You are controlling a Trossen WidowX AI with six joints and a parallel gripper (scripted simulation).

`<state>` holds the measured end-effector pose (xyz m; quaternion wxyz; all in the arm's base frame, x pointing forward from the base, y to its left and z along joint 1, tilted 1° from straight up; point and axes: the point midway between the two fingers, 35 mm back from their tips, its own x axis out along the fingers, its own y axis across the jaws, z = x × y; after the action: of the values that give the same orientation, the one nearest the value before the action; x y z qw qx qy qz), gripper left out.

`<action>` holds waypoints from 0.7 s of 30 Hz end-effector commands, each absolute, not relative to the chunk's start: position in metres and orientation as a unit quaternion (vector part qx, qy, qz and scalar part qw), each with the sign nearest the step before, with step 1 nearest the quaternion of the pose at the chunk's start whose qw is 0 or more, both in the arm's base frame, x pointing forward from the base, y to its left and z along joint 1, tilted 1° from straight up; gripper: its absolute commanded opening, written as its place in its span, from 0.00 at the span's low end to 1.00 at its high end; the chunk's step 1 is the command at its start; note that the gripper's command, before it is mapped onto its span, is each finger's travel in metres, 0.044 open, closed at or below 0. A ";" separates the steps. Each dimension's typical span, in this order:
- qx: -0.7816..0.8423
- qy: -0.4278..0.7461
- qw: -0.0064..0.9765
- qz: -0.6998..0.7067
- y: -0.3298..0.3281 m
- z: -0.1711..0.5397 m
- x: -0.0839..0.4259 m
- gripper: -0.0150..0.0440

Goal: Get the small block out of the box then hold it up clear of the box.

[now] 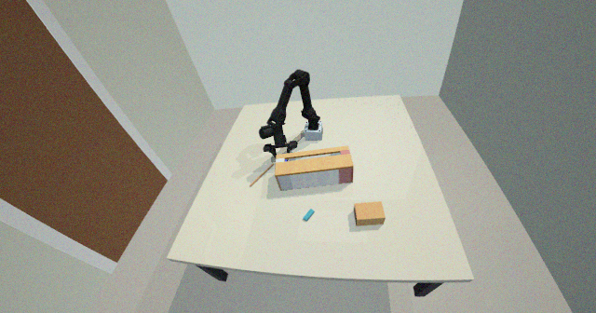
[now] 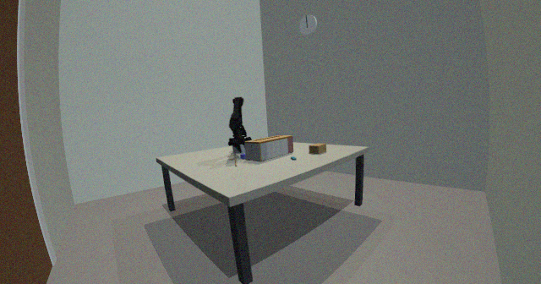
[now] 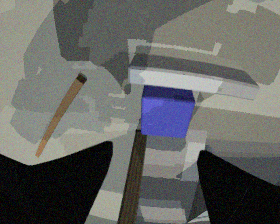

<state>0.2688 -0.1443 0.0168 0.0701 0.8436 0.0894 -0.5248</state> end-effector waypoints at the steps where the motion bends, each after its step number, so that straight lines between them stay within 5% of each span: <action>1: 0.841 0.092 0.064 -0.529 -0.142 0.006 0.267 0.74; 21: 0.841 0.092 0.064 -0.529 -0.141 -0.023 0.267 0.74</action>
<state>0.2695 -0.1431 -0.0161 0.0692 0.8434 0.0904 -0.5251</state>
